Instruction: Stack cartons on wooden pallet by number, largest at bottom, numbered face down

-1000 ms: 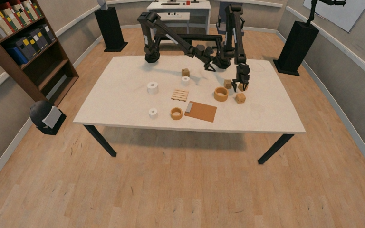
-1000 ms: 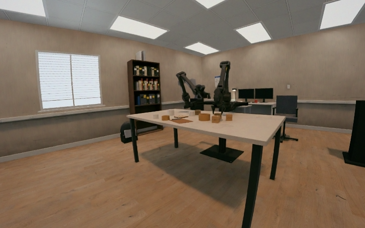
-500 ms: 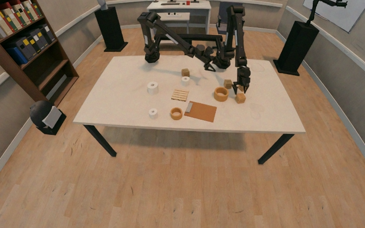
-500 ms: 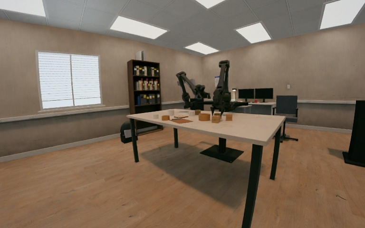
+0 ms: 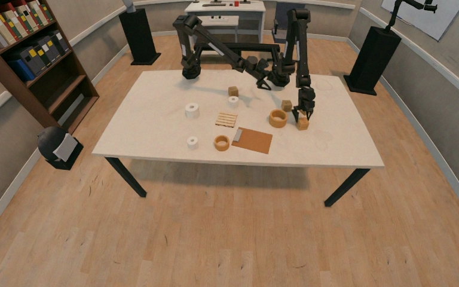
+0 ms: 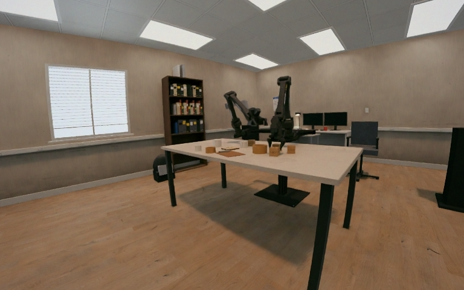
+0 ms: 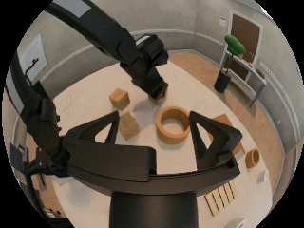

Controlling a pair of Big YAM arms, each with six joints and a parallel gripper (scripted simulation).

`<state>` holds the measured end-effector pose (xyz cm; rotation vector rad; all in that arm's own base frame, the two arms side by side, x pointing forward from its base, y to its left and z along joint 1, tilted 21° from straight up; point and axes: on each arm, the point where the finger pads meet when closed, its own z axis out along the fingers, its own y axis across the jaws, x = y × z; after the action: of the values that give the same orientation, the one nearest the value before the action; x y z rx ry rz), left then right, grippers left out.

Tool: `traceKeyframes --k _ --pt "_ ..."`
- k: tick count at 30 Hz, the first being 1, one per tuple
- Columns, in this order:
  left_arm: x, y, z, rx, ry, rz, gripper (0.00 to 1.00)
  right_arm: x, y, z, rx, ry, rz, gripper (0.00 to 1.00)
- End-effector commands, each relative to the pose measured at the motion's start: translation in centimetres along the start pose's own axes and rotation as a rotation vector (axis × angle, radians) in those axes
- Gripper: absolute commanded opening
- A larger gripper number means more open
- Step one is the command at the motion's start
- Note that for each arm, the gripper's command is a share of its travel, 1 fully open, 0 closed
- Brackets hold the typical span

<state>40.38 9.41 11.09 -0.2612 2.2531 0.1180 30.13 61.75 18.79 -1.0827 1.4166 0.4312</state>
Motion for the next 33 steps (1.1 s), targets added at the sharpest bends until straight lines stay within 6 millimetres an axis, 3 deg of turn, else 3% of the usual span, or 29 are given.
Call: traceKeyframes --k 1,19,29,30,32,33 --pt "-2.7 0.3 0.8 -0.003 -0.049 0.0 0.83 -2.7 -1.0 0.4 0.021 -0.052 -0.001 1.0" --pt "-2.7 0.0 3.2 0.002 -0.049 0.003 0.83 -2.7 -1.0 0.4 0.021 -0.052 -0.001 1.0" --pt "-3.2 0.0 2.8 0.002 -0.062 0.003 0.83 -2.7 -1.0 0.4 0.021 -0.052 -0.001 1.0" --pt "-3.2 0.0 2.8 0.002 -0.062 0.003 0.75 -2.7 -1.0 0.4 0.021 -0.052 -0.001 1.0" --pt "-3.2 0.0 2.8 0.002 -0.062 0.003 0.75 -2.7 -1.0 0.4 0.021 -0.052 -0.001 1.0" --pt "-2.2 0.0 2.5 0.001 -0.053 0.002 0.7 -2.7 -1.0 0.4 0.021 -0.052 -0.001 1.0"
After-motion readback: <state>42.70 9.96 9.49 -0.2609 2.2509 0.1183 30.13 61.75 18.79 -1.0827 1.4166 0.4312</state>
